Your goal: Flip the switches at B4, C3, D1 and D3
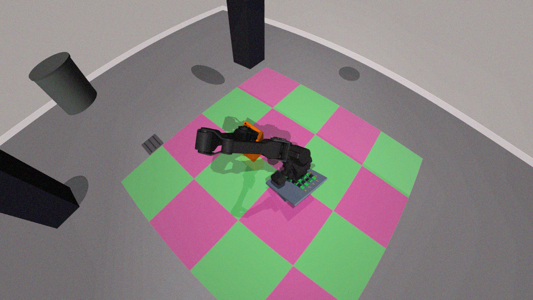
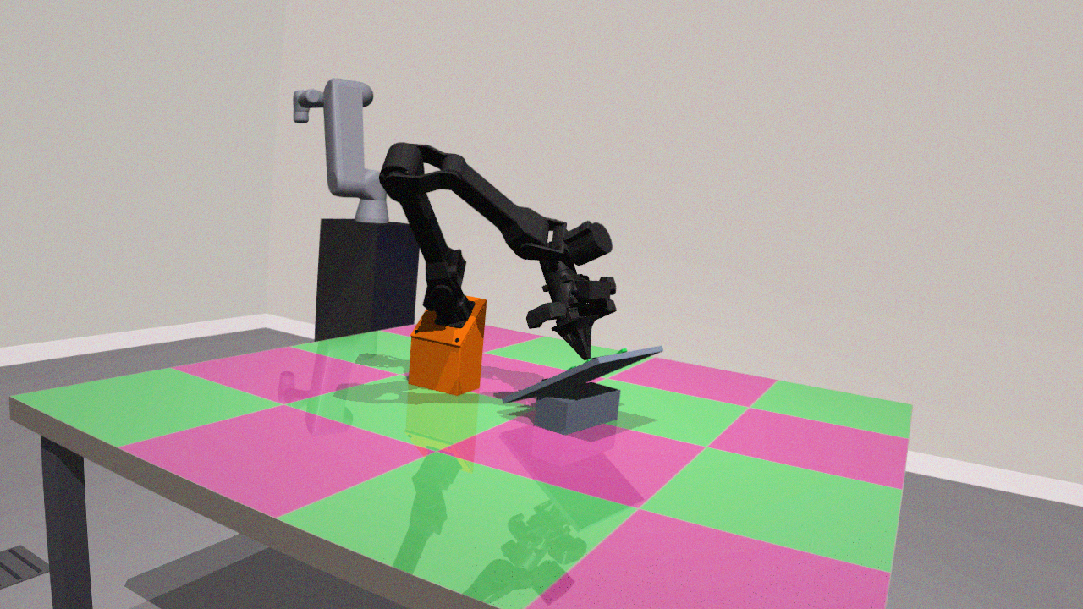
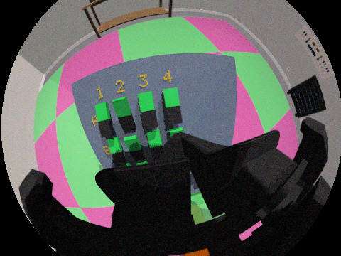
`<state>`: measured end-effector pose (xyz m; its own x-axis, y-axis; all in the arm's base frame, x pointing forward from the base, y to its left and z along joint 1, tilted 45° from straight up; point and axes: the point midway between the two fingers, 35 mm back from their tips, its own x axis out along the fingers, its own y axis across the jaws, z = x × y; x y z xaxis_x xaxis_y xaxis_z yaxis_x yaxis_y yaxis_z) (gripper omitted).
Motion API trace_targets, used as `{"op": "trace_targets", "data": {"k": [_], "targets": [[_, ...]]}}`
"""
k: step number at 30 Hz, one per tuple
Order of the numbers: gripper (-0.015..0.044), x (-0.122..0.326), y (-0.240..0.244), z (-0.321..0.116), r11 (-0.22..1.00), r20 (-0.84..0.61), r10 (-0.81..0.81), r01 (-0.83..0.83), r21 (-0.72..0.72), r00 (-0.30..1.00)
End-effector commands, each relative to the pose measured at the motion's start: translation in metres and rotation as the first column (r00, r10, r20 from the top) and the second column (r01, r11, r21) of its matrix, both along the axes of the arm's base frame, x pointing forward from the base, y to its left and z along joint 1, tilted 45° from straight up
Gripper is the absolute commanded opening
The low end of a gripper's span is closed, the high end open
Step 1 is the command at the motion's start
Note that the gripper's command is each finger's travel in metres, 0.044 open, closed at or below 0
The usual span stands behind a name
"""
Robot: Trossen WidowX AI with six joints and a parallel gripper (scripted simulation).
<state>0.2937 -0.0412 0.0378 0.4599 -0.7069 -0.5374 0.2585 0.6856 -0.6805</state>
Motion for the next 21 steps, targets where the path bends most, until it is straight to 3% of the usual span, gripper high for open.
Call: {"op": "trace_targets", "data": {"k": [1,21], "targets": [[0.0000,-0.0001,-0.0003,-0.0012,1.000,-0.005,0.002,-0.002,0.001,1.000],[0.0000,0.0012,-0.0022,-0.0026,1.000,-0.005,0.002,-0.002,0.001,1.000]]}}
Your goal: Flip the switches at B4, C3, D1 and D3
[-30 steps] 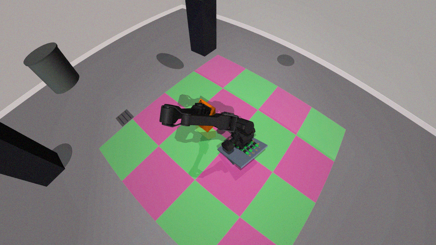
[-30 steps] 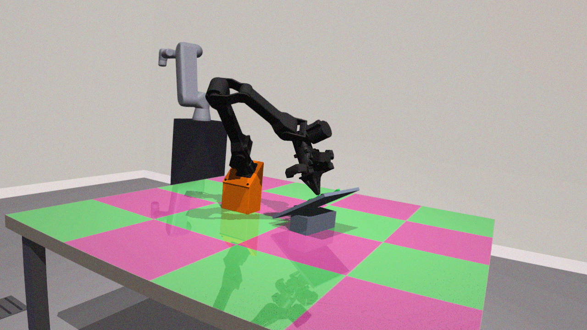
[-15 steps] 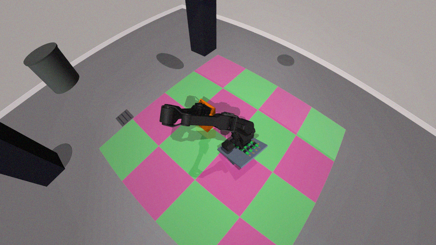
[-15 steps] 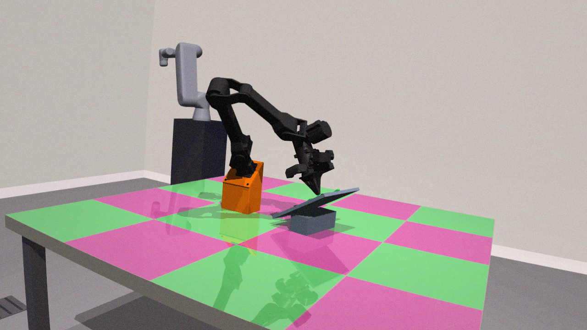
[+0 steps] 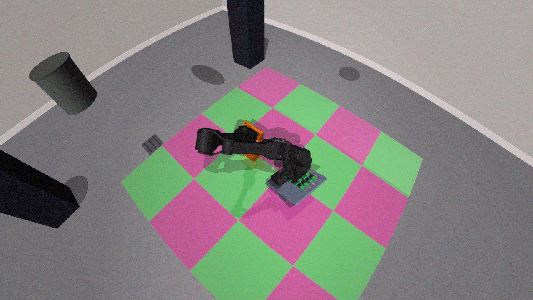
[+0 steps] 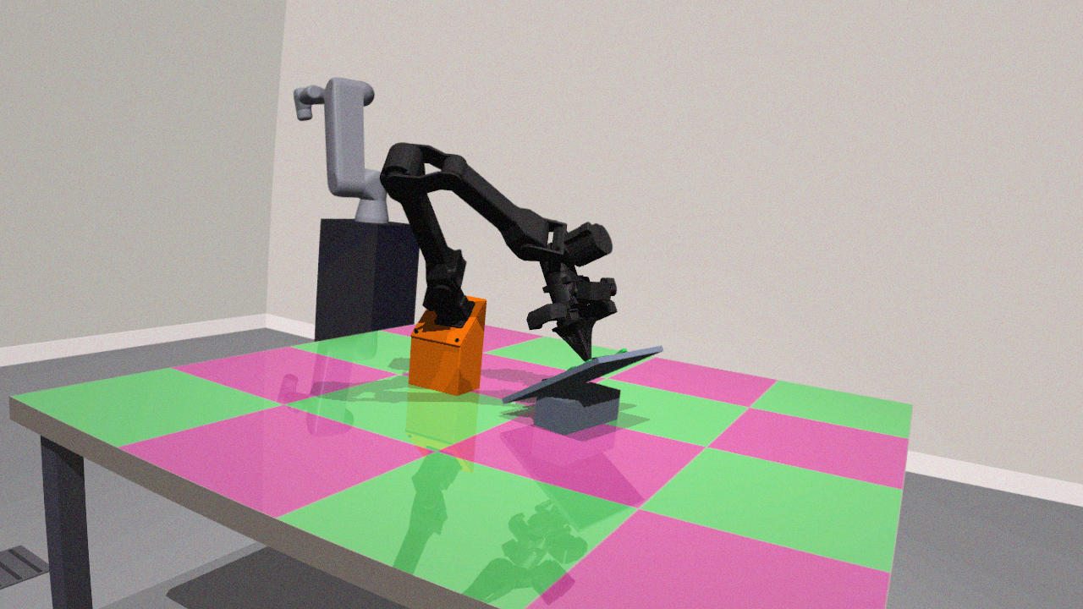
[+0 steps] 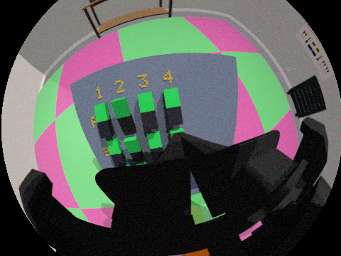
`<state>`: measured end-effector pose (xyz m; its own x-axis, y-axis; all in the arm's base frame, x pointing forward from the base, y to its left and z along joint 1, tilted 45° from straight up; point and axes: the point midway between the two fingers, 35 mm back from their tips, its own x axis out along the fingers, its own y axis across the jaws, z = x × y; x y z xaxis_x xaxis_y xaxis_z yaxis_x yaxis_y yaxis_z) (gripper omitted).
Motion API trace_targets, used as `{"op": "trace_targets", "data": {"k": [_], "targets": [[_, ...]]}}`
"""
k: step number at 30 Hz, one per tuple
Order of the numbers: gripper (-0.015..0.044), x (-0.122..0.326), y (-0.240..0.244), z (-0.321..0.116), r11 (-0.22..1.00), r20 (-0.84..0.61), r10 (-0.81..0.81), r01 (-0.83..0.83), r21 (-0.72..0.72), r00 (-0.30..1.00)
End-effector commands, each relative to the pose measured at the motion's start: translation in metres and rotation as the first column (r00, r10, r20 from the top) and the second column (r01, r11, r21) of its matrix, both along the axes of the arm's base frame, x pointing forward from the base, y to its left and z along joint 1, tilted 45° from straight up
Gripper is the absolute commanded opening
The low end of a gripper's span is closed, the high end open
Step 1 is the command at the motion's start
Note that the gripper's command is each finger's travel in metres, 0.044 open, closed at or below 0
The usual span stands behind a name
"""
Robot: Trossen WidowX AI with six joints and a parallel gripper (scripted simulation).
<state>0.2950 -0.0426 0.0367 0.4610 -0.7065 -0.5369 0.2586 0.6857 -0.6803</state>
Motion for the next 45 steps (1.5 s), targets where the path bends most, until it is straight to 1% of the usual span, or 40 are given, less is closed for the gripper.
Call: {"op": "trace_targets", "data": {"k": [1,26,28,33,39,41,43,45], "targets": [[0.0000,0.000,-0.001,-0.001,1.000,-0.006,0.001,-0.001,0.001,1.000],[0.0000,0.002,-0.003,-0.003,1.000,-0.006,0.001,-0.001,0.001,1.000],[0.0000,-0.002,0.005,0.001,1.000,0.000,0.001,-0.001,0.004,1.000],[0.0000,-0.029,0.042,0.029,1.000,0.008,0.018,-0.018,-0.001,1.000],[0.0000,-0.031,0.043,0.030,1.000,0.009,0.019,-0.019,-0.002,1.000],[0.0000,-0.036,0.046,0.021,1.000,0.008,0.019,-0.019,-0.001,1.000],[0.0000,-0.052,0.051,0.001,1.000,0.007,0.019,-0.019,0.000,1.000],[0.0000,-0.059,0.052,-0.007,1.000,0.008,0.019,-0.019,-0.001,1.000]]}}
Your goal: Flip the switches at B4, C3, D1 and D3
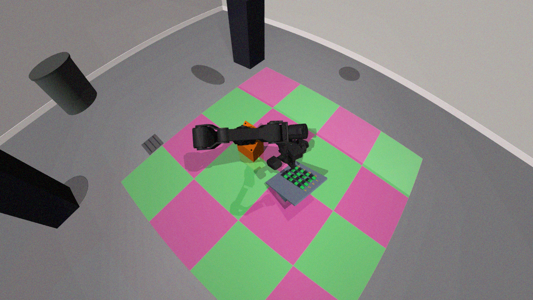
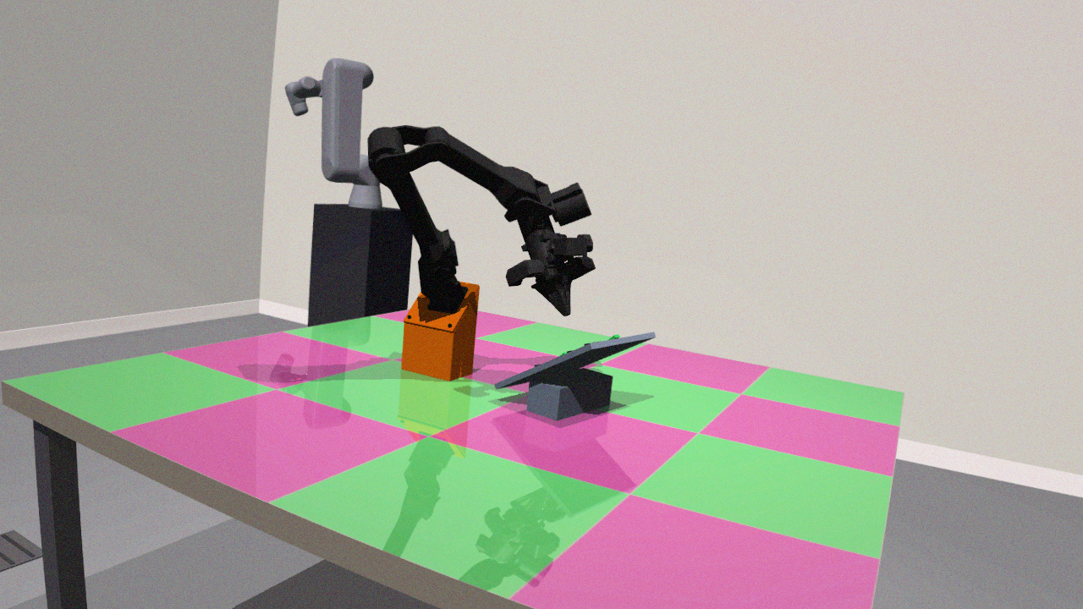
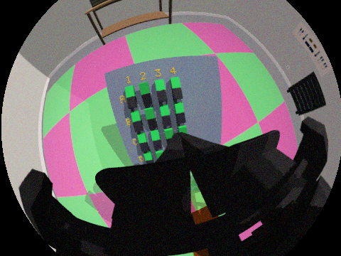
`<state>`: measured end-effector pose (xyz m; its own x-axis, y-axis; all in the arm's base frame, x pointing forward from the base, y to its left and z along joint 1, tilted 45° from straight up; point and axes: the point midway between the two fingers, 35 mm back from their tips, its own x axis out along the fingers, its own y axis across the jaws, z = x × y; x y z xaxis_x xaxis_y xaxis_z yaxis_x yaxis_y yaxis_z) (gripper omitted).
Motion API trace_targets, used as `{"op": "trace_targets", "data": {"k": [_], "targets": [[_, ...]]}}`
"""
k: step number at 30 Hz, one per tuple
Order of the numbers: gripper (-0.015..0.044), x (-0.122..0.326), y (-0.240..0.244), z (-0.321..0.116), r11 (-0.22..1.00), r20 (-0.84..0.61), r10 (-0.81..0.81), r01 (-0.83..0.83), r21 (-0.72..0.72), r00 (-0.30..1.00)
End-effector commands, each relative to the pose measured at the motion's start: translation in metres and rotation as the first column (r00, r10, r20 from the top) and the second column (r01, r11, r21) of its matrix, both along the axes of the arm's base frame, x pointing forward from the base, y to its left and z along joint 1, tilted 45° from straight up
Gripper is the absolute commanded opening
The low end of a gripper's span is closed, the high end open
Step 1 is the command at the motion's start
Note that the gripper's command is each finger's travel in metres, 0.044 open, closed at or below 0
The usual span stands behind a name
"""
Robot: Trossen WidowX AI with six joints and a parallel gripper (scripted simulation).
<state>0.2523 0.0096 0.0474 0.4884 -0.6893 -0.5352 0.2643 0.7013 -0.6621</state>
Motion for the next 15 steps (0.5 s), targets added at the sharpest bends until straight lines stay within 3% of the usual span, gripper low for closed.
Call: {"op": "trace_targets", "data": {"k": [1,15], "targets": [[0.0000,-0.016,0.000,-0.017,1.000,-0.019,0.001,-0.001,-0.017,1.000],[0.0000,0.002,-0.025,-0.035,1.000,-0.035,-0.017,0.017,-0.012,0.999]]}}
